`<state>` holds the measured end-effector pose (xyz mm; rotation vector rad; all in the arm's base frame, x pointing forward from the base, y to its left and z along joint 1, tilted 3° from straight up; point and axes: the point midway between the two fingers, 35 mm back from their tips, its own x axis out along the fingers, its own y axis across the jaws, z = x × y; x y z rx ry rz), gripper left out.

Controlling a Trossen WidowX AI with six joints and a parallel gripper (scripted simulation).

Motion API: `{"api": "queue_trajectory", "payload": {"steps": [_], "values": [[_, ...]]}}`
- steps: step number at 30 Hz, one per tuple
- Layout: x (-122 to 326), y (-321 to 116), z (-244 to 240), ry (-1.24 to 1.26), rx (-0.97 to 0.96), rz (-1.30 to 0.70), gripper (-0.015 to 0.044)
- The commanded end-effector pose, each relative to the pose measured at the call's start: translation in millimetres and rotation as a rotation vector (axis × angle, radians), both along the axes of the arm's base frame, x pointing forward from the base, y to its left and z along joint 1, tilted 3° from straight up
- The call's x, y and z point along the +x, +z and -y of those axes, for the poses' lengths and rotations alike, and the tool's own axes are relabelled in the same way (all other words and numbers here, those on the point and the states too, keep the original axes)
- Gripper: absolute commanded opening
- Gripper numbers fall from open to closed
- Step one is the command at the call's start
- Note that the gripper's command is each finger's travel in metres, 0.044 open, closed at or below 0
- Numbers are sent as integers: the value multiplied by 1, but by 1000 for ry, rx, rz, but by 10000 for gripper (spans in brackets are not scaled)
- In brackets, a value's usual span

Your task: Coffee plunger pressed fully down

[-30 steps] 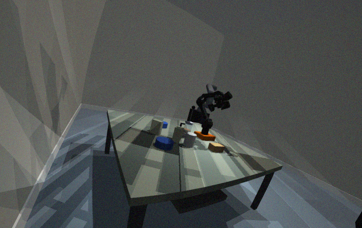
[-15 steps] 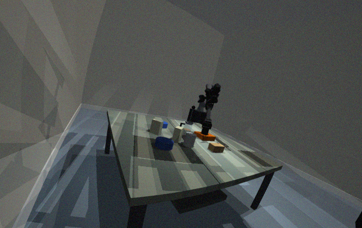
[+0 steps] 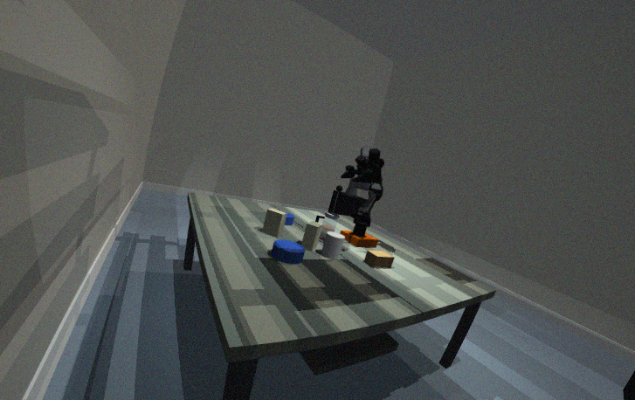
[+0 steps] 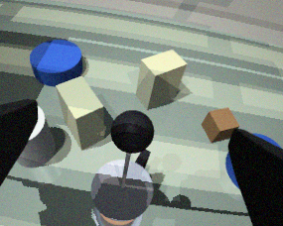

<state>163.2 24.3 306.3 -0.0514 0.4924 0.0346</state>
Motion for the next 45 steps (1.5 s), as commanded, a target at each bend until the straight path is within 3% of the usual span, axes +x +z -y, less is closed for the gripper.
{"api": "queue_trajectory", "payload": {"steps": [1,34,45], "values": [[0,-31,1,1,-12,-13,440],[37,-51,1,-2,-13,-9,440],[37,-51,1,-2,-13,-9,151]]}}
